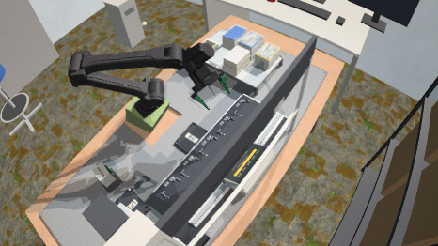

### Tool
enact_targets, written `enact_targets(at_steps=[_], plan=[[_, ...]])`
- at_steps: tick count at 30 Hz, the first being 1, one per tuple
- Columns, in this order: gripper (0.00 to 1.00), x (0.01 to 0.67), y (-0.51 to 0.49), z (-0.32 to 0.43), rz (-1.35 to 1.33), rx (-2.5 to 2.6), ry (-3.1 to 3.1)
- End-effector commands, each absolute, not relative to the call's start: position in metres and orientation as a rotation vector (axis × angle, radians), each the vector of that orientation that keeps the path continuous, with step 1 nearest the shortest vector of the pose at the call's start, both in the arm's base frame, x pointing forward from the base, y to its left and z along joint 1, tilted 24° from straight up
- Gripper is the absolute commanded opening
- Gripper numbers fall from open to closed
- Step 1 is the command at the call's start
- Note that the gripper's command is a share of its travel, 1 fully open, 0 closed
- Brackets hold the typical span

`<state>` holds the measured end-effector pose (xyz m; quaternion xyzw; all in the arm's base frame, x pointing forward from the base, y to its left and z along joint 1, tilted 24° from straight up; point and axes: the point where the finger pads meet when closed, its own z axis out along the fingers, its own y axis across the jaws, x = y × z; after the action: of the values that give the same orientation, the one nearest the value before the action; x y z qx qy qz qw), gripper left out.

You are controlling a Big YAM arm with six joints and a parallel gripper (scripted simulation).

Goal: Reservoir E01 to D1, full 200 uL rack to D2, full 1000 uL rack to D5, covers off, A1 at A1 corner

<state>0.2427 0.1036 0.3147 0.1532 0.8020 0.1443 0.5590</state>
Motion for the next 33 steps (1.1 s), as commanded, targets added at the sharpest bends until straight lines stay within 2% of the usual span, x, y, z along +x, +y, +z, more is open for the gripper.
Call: enact_targets(at_steps=[1,33], plan=[[1.0,0.236,0.094,0.339,0.372,0.379,1.888],[1.0,0.167,0.015,0.255,0.195,0.05,2.4]])
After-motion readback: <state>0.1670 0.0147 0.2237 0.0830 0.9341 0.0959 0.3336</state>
